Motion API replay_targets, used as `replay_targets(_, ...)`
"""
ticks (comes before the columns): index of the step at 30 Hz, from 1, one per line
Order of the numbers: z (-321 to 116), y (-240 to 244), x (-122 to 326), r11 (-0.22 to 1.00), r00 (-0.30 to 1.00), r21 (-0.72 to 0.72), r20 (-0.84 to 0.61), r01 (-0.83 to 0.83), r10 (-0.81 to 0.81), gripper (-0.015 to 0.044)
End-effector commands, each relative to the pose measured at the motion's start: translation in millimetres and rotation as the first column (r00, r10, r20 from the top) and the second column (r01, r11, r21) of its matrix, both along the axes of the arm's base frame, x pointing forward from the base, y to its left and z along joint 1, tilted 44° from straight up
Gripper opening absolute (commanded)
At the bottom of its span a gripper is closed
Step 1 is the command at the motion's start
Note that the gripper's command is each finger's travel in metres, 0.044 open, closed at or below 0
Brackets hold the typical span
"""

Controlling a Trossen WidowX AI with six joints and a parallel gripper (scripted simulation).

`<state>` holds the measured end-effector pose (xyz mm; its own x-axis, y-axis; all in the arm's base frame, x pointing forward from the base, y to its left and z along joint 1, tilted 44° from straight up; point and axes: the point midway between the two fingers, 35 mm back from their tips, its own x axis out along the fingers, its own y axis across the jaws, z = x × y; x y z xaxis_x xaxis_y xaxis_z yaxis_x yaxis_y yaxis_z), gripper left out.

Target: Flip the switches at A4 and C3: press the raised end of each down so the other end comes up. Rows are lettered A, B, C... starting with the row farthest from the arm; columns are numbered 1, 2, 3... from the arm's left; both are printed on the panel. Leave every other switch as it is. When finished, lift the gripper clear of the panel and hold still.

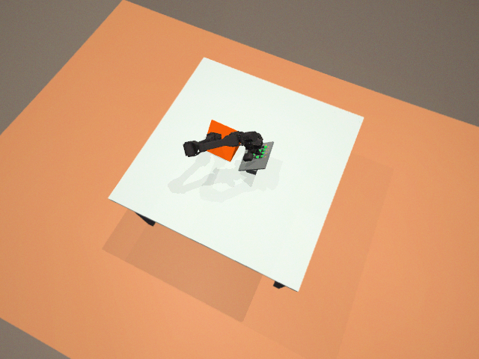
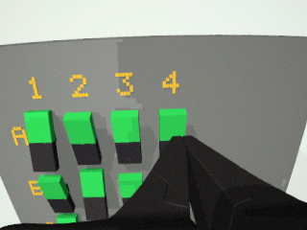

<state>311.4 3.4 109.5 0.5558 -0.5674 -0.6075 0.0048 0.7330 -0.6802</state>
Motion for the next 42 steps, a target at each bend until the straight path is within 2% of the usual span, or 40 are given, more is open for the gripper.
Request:
replay_targets(1, -4.4, -2.3, 2.4, 1.000, 1.000, 0.002, -0.006, -0.003, 0.003, 0.0000)
replay_targets(42, -12.2, -9.6, 10.1, 1.000, 1.000, 0.002, -0.005, -0.003, 0.003, 0.0000)
